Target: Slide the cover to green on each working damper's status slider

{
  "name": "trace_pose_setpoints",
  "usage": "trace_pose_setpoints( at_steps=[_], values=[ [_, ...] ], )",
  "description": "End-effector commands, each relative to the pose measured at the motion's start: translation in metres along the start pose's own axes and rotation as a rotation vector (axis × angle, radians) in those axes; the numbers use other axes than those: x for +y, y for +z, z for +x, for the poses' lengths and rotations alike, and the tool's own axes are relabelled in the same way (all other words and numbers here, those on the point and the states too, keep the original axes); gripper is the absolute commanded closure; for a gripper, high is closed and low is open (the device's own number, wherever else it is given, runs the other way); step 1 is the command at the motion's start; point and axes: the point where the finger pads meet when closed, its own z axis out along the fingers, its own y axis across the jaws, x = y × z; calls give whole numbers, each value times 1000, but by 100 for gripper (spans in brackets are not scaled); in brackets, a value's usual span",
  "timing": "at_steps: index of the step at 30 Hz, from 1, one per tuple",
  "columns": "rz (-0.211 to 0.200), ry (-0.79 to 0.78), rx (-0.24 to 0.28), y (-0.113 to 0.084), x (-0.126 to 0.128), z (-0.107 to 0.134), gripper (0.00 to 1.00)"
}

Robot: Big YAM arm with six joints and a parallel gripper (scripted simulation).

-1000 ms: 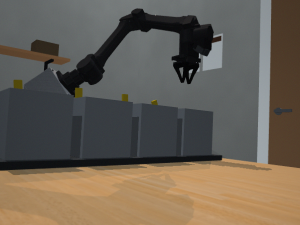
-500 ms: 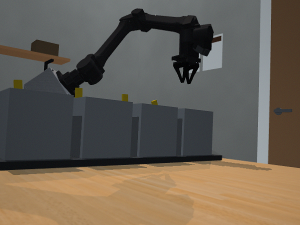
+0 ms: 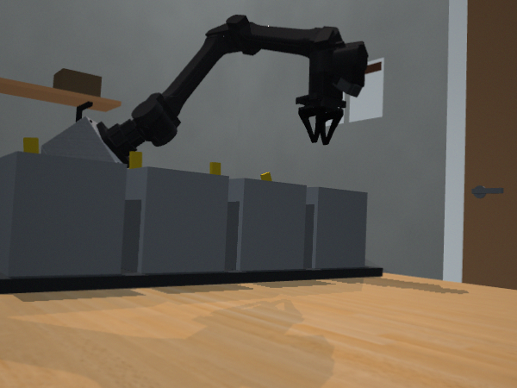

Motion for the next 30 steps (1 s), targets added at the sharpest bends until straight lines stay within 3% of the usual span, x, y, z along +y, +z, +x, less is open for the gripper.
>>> trace_pose_setpoints(
  at_steps=[1, 16, 17, 30],
  values=[
    [9, 24, 17, 7, -7, -3, 64],
    [9, 24, 17, 7, -7, -3, 64],
    [9, 24, 17, 7, -7, -3, 100],
    [9, 24, 17, 7, -7, -3, 100]
  ],
)
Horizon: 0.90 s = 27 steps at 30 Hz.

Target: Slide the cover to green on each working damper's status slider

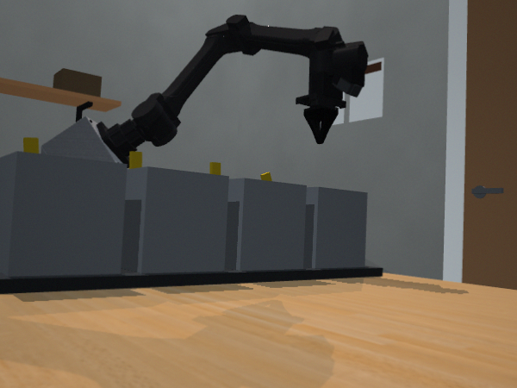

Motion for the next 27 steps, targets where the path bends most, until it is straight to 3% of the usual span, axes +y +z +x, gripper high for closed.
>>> trace_pose_setpoints(
  at_steps=[1, 21, 27],
  values=[
    [9, 24, 17, 7, -7, -3, 100],
    [9, 26, 17, 7, -7, -3, 100],
    [11, 138, 16, 6, -7, -3, 100]
  ],
)
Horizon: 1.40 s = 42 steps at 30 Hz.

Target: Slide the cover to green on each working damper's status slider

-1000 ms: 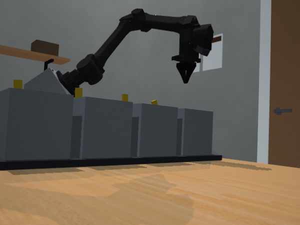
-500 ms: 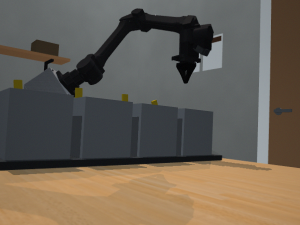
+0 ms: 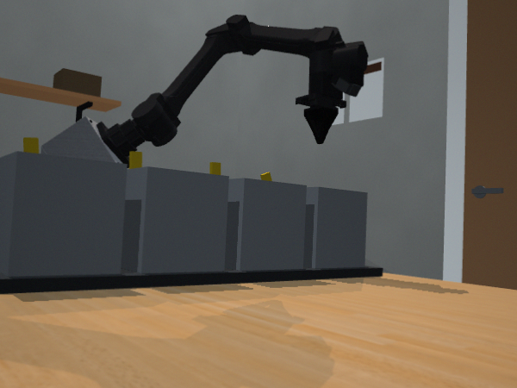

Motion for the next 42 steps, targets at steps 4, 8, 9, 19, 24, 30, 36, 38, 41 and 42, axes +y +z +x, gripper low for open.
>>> trace_pose_setpoints(
  at_steps=[4, 8, 9, 19, 24, 30, 36, 38, 41, 42],
  values=[
    [11, 228, 10, 5, -7, -5, 100],
    [12, 313, 10, 5, -6, -6, 100],
    [12, 335, 10, 4, -6, -6, 100],
    [10, 580, 5, 3, -5, -8, 100],
    [11, 655, 5, 2, -4, -8, 100],
    [9, 843, 1, 1, -3, -9, 100],
    [8, 997, -1, 0, -2, -10, 100],
    [8, 1049, -1, 0, -2, -10, 100],
    [8, 1075, -2, 0, -2, -10, 100],
    [5, 1141, -4, -1, -1, -11, 100]
  ],
)
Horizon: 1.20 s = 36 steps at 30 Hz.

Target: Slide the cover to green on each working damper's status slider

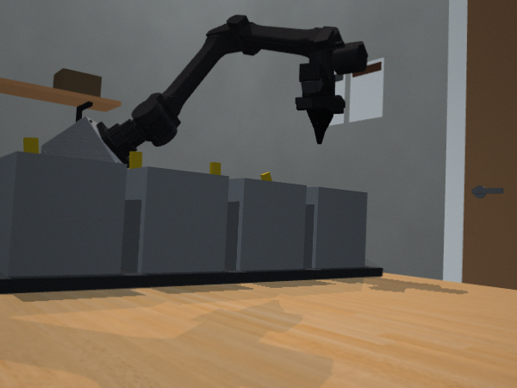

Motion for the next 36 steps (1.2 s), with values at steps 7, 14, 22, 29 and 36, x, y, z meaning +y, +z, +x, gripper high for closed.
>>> trace_pose_setpoints(
  at_steps=[7, 14, 22, 29, 36],
  values=[
    [-4, 322, -7, -2, 11, -5, 100],
    [-8, 508, -7, -4, 13, -5, 100],
    [-10, 547, -9, -4, 13, -7, 100],
    [23, 557, -7, 6, -27, -47, 100],
    [20, 559, -5, 5, -52, -88, 100]
  ],
)
